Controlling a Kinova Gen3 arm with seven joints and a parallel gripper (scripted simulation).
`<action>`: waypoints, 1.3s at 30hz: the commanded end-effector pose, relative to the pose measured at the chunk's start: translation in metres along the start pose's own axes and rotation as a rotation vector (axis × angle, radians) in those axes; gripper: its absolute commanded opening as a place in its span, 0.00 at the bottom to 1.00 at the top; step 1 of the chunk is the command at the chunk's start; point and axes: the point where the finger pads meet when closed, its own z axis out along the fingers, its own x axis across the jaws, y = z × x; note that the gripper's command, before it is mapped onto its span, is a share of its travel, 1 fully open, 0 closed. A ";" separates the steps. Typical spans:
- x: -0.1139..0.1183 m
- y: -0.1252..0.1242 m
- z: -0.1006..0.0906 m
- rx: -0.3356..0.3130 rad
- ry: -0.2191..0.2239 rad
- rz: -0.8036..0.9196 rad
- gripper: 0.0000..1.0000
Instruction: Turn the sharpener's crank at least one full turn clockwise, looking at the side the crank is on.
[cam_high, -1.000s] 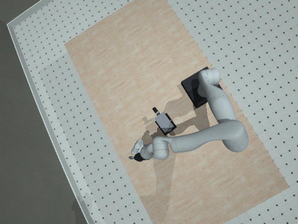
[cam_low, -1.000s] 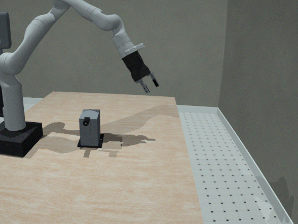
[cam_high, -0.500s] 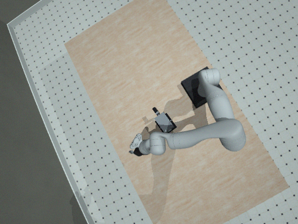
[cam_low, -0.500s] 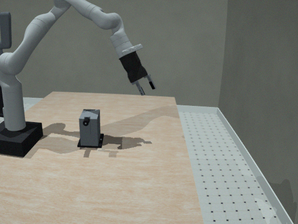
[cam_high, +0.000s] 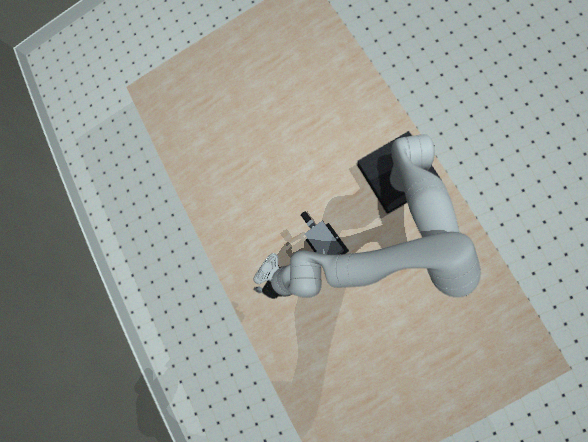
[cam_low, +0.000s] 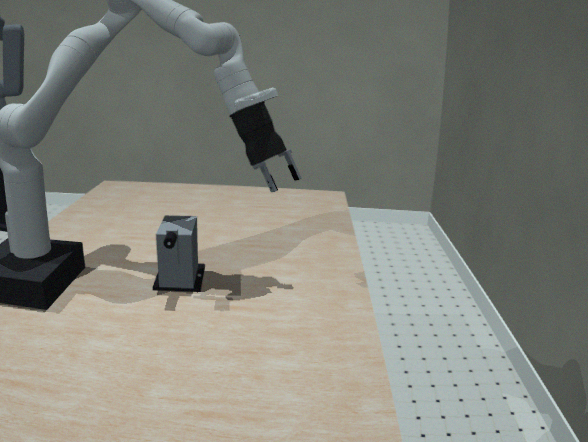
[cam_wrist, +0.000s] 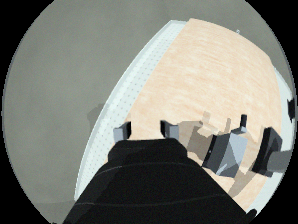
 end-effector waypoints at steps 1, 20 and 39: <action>0.016 -0.009 -0.002 -0.012 0.029 0.025 1.00; 0.049 -0.021 -0.006 -0.038 0.088 0.071 1.00; 0.167 -0.042 -0.034 -0.157 0.287 0.254 1.00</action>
